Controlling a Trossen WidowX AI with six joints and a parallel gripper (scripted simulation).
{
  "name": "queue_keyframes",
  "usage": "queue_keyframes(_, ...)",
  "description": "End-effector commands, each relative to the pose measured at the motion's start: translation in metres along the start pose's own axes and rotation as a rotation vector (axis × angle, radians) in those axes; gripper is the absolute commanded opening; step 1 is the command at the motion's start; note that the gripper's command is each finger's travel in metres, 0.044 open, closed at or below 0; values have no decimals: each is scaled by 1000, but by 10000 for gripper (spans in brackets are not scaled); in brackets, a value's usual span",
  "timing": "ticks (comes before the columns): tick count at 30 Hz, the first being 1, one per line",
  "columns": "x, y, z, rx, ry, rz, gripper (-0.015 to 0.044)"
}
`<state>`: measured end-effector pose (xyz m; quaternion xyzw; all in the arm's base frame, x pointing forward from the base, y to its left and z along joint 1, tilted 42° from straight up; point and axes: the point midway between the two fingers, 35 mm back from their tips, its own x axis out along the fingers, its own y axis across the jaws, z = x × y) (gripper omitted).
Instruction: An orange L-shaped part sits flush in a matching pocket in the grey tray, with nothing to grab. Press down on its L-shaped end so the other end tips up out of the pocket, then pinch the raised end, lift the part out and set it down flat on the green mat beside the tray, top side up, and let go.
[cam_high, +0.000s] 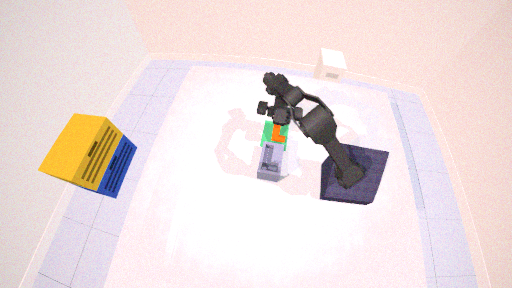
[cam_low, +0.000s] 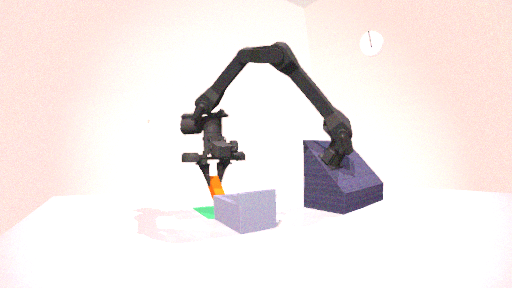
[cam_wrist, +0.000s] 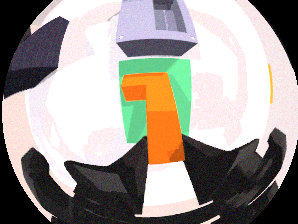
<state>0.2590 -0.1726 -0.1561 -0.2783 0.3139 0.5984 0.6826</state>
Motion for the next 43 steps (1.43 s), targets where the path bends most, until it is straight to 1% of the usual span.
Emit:
queue_keyframes(1, 0, 0, 0, 0, 0, 0, 53)
queue_keyframes(9, -3, 0, 0, 0, 0, 0, 263)
queue_keyframes(12, -27, -2, -2, 1, 0, -1, 341)
queue_keyframes(14, -56, -2, -2, 3, 0, -3, 394)
queue_keyframes(16, -83, 0, -1, 4, -2, -3, 400)
queue_keyframes(17, -87, 0, 0, 4, -2, -4, 400)
queue_keyframes(21, -85, -3, -3, 6, 10, -28, 400)
queue_keyframes(43, -85, -3, -3, 6, 10, -28, 400)
